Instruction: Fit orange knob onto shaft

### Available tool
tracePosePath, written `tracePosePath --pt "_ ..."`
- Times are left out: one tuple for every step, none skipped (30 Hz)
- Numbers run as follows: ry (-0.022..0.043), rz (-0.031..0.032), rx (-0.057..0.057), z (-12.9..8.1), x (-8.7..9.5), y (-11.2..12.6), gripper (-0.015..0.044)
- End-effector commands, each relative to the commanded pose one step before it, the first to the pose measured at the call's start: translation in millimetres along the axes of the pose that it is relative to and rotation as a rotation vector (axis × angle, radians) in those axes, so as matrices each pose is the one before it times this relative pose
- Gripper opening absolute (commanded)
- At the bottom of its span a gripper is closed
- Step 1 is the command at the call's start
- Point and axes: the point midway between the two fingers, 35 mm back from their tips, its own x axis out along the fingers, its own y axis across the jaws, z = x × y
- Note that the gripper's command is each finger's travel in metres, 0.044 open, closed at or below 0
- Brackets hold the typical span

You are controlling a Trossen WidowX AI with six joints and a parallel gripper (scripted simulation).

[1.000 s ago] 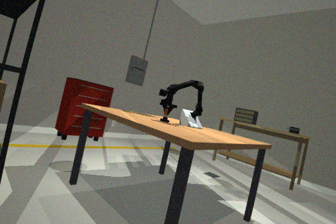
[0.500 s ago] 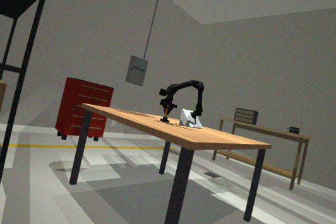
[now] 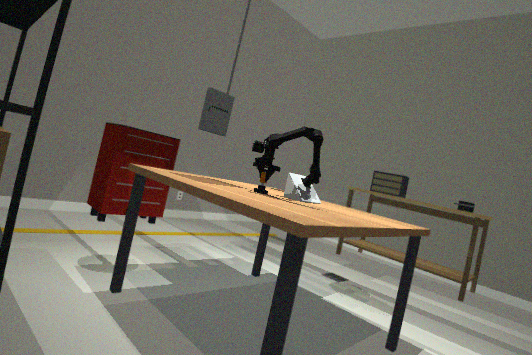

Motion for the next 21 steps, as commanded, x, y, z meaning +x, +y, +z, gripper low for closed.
tracePosePath --pt "-0.00356 0.00151 -0.0018 0.73 0.17 0.64 0.0" --pt "0.0 0.0 0.0 0.0 0.0 0.0 0.0" --pt "0.0 0.0 0.0 0.0 0.0 0.0 0.0" --pt "-0.00001 -0.00005 0.0 0.16 -1.05 -0.14 0.0" --pt "-0.00001 -0.00005 0.0 0.31 -1.01 -0.07 0.0" --pt "-0.00001 -0.00003 0.0 0.34 -0.67 0.01 0.0" --pt "-0.00001 -0.00002 0.0 0.37 -0.57 0.06 0.0" --pt "-0.00001 -0.00002 0.0 0.35 -0.54 0.1 0.0" --pt "-0.00001 -0.00002 0.0 0.4 -0.74 0.17 0.0" --pt "0.0 0.0 -0.0092 0.03 -0.03 0.01 0.0" --pt "0.0 0.0 -0.0169 0.07 -0.05 0.0 0.0" --pt "0.0 0.0 -0.0284 0.14 -0.06 -0.02 0.0" --pt "-0.00001 0.0 -0.0322 0.24 -0.08 -0.07 0.0" --pt "-0.00001 -0.00001 -0.0385 0.4 -0.07 -0.18 0.0" --pt "-0.00002 -0.00002 -0.0433 0.59 -0.02 -0.38 0.0" --pt "-0.00003 -0.00002 -0.0306 0.54 0.14 -0.56 0.0" --pt "-0.00002 -0.00002 -0.0104 0.13 0.4 -0.61 0.0" --pt "0.0 0.0 0.0 -0.28 0.39 -0.28 0.0" --pt "0.0 0.00001 0.0 -0.22 0.38 -0.04 0.0" --pt "0.0 0.00001 0.0 -0.2 0.31 -0.04 0.0" --pt "0.00001 0.00001 0.0 -0.25 0.25 -0.01 0.0"
